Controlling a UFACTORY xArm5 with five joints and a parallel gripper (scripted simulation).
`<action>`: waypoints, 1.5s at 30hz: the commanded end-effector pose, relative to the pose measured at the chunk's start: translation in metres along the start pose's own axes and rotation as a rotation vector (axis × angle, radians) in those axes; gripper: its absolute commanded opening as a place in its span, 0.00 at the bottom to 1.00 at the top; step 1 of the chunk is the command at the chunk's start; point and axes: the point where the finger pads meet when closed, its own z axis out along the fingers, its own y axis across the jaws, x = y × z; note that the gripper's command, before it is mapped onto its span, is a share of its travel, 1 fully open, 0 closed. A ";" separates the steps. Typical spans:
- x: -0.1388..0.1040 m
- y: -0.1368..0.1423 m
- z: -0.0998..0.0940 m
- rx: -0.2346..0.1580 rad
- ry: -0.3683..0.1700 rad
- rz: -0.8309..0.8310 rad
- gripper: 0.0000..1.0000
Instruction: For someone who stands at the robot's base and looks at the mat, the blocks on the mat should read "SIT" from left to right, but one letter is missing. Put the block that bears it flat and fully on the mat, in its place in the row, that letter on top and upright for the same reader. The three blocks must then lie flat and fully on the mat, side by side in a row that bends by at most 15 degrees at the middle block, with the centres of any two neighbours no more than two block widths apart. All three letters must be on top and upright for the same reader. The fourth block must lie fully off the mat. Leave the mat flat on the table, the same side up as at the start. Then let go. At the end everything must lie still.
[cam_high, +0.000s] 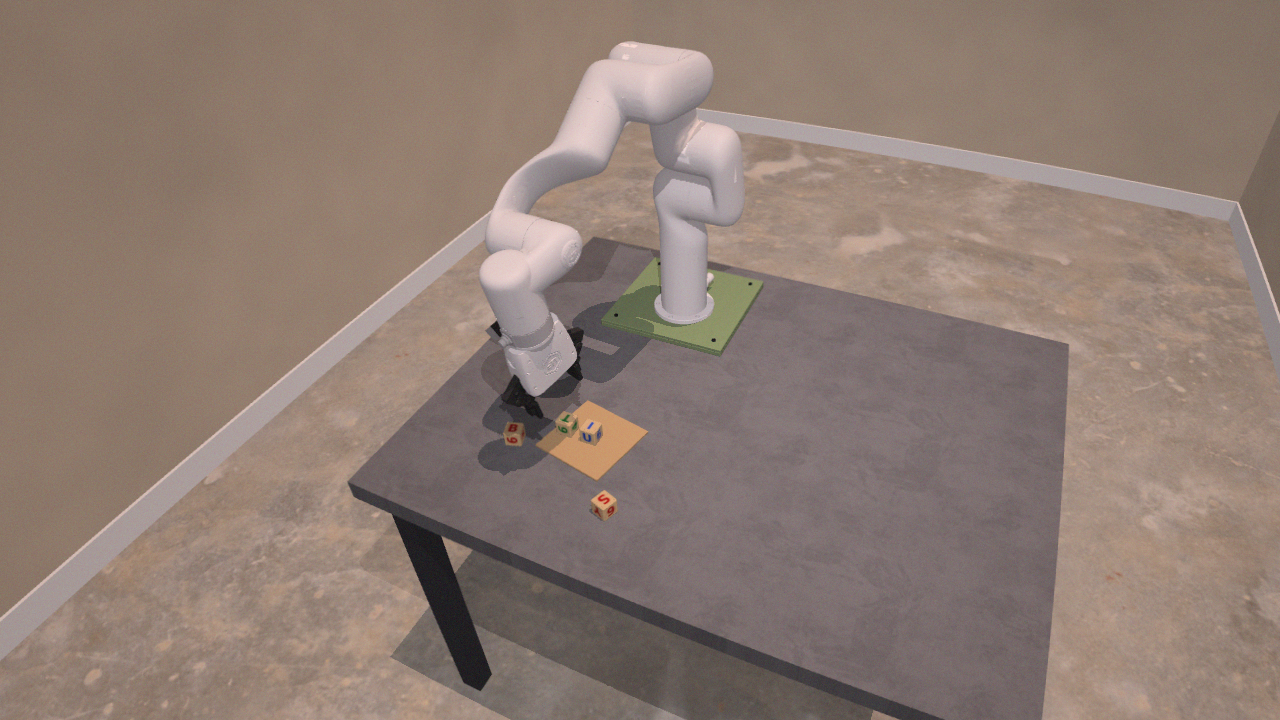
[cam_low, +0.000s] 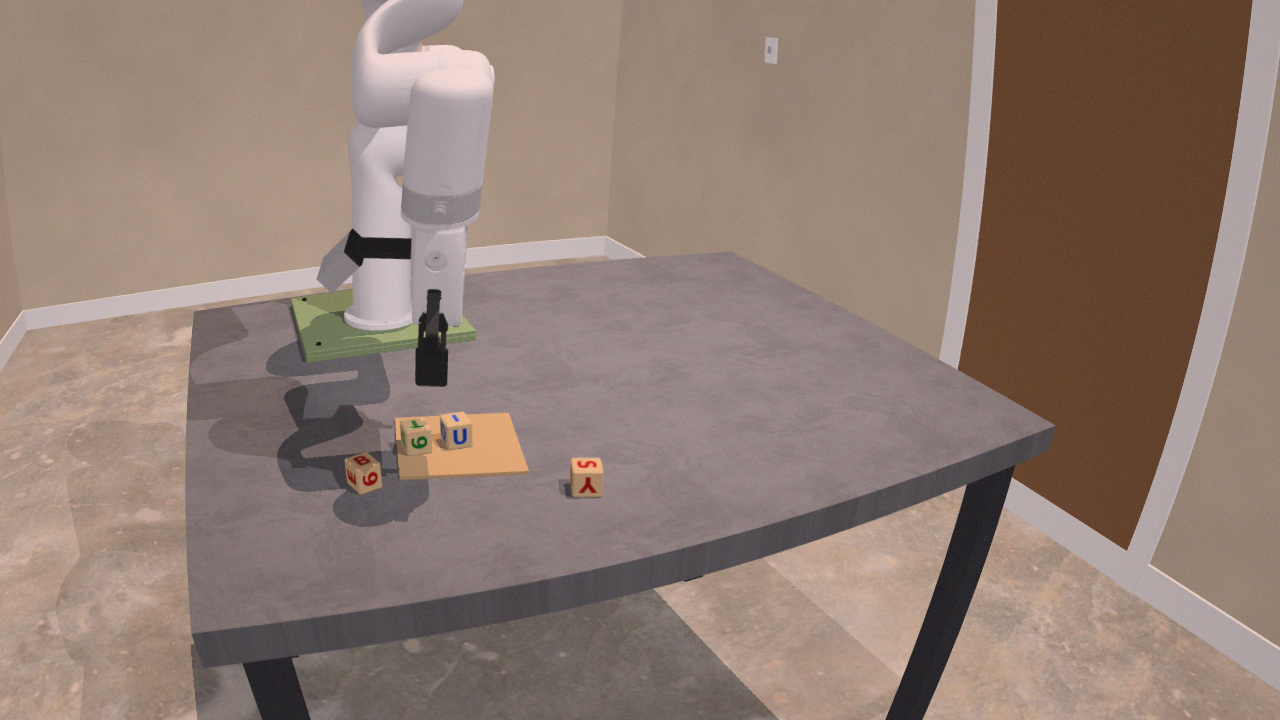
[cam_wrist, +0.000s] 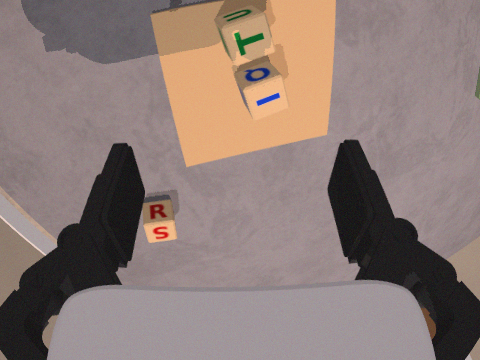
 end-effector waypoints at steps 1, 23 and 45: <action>0.002 -0.004 -0.003 0.066 -0.011 -0.124 1.00; 0.013 -0.012 -0.014 0.274 0.020 -0.563 1.00; 0.025 -0.013 -0.029 0.472 0.157 -0.993 1.00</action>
